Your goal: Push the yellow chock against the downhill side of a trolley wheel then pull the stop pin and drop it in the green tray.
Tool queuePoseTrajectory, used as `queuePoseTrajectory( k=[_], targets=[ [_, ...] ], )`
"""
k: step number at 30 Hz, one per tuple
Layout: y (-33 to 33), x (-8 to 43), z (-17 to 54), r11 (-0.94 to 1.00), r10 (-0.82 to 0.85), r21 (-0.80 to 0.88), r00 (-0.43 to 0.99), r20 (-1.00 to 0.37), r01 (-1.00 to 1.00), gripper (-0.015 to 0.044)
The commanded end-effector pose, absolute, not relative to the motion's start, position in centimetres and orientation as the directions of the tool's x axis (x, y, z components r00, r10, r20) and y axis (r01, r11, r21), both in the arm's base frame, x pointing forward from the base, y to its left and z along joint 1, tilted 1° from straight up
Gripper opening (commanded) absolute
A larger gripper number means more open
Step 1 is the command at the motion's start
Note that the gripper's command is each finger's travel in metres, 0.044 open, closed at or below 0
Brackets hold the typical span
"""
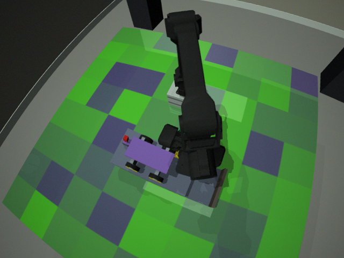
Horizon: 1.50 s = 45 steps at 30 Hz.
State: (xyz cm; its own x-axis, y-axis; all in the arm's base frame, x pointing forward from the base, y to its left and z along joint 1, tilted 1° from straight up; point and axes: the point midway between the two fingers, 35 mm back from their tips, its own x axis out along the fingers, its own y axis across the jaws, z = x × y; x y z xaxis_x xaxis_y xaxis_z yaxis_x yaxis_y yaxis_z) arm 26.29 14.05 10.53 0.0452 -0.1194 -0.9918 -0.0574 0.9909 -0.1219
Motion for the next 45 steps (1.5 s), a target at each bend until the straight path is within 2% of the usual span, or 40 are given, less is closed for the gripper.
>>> queuePoseTrajectory(
  k=[1, 4, 14, 26, 36, 45],
  targets=[
    [14.0, 26.3, 10.4, 0.990, -0.120, -0.123, 0.044, -0.992, -0.062, 0.0269],
    [13.5, 26.3, 11.0, 0.984, -0.110, -0.117, 0.057, -0.992, -0.133, 0.0190],
    [10.2, 27.6, 12.8, 0.872, -0.116, -0.149, 0.099, -0.988, -0.465, 0.0190],
    [4.7, 29.8, 14.1, 0.594, -0.188, -0.199, 0.106, -0.976, -0.780, 0.0190],
    [-0.1, 30.9, 15.1, 0.285, -0.251, -0.166, 0.094, -0.963, -0.944, 0.0190],
    [-4.6, 31.1, 16.1, -0.013, -0.307, -0.069, 0.070, -0.949, -0.997, 0.0190]
  ],
)
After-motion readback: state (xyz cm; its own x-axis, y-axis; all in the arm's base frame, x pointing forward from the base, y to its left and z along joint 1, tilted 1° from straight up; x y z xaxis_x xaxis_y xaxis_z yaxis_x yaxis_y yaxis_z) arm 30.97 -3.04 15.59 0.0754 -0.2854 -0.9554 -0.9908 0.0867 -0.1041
